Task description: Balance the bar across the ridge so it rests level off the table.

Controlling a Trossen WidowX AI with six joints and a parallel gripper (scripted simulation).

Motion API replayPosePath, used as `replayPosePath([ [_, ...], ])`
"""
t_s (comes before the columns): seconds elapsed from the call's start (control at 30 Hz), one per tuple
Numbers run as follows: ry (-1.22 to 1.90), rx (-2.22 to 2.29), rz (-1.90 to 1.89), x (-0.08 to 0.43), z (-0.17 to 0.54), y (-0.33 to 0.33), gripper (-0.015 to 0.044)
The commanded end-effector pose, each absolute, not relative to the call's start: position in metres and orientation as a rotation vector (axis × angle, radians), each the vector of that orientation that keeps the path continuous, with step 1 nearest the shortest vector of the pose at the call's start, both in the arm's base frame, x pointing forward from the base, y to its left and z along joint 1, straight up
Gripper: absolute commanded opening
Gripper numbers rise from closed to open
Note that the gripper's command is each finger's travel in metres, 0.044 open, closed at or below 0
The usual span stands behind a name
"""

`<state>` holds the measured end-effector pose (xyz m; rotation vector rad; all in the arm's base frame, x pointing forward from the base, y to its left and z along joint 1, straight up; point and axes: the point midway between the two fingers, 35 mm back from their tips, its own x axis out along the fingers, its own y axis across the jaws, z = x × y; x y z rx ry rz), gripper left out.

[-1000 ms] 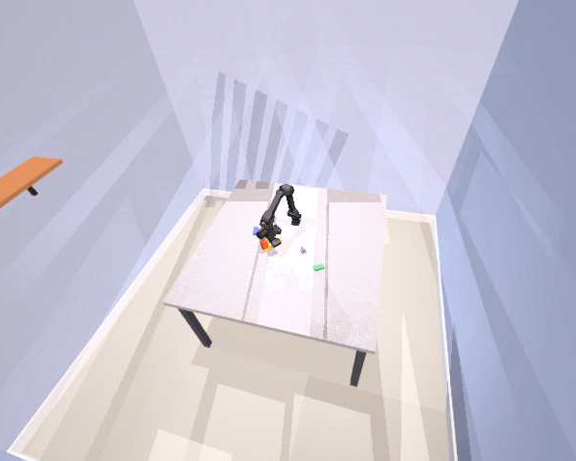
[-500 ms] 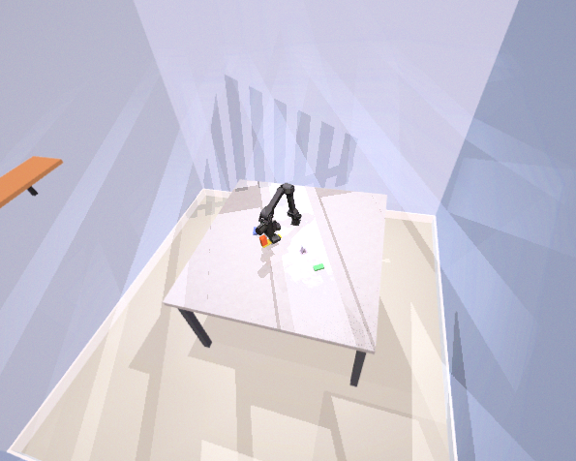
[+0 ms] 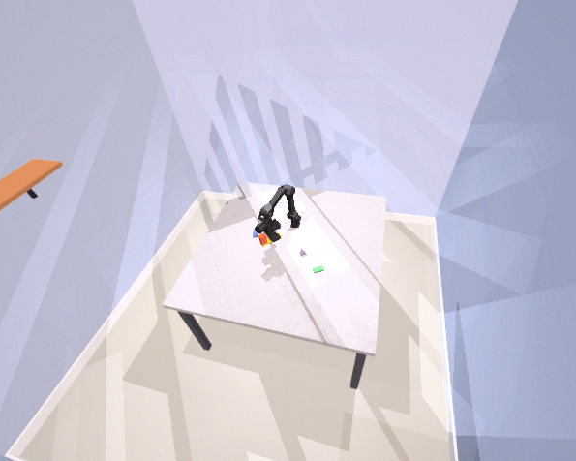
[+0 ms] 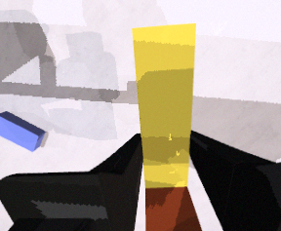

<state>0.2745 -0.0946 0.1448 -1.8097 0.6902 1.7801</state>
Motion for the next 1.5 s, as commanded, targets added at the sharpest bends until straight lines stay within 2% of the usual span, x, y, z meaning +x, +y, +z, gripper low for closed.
replayPosePath([
  [0.0, 0.692, -1.813, 1.764, 0.279, 0.15, -0.083, 0.0],
  [0.73, 0.74, -1.759, 1.715, 0.29, 0.15, 0.003, 0.0],
  [1.47, 0.787, -1.703, 1.668, 0.277, 0.151, 0.089, 0.0],
])
